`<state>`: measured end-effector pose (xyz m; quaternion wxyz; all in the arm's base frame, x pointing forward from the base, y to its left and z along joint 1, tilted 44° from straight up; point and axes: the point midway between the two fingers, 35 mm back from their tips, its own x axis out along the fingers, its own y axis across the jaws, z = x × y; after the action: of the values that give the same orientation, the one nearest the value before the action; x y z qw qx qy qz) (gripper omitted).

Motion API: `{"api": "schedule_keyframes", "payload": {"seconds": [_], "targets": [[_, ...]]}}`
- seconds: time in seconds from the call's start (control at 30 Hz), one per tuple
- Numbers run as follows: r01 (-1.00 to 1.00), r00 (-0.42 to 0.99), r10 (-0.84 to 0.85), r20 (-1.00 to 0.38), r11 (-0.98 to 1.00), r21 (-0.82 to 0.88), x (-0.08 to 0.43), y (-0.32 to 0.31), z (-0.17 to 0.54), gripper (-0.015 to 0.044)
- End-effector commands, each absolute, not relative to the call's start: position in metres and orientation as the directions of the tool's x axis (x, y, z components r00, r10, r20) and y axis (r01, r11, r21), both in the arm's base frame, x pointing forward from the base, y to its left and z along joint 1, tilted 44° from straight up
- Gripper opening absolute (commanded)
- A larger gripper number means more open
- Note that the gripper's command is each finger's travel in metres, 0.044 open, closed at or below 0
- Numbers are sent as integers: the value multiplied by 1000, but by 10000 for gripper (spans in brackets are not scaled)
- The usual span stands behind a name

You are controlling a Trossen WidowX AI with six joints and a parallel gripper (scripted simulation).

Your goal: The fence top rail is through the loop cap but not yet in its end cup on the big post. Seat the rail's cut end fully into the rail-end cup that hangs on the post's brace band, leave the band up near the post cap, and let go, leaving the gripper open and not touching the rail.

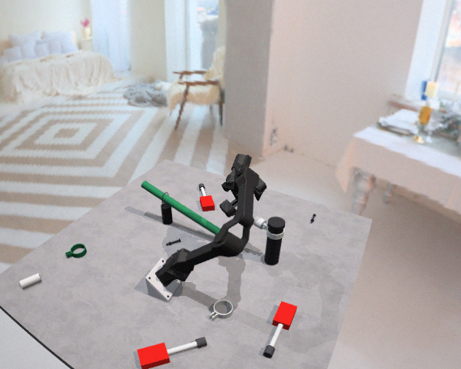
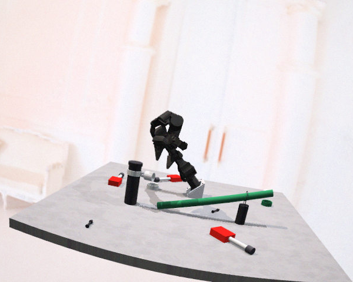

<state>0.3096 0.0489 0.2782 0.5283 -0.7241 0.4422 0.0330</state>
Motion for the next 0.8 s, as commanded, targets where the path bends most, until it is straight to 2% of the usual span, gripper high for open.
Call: {"api": "schedule_keyframes", "payload": {"seconds": [0.0,0.77], "targets": [[-751,602,-635,-484,-245,-613,307,22,296,440],[-751,602,-634,-485,-243,-614,315,2,274,440]]}}
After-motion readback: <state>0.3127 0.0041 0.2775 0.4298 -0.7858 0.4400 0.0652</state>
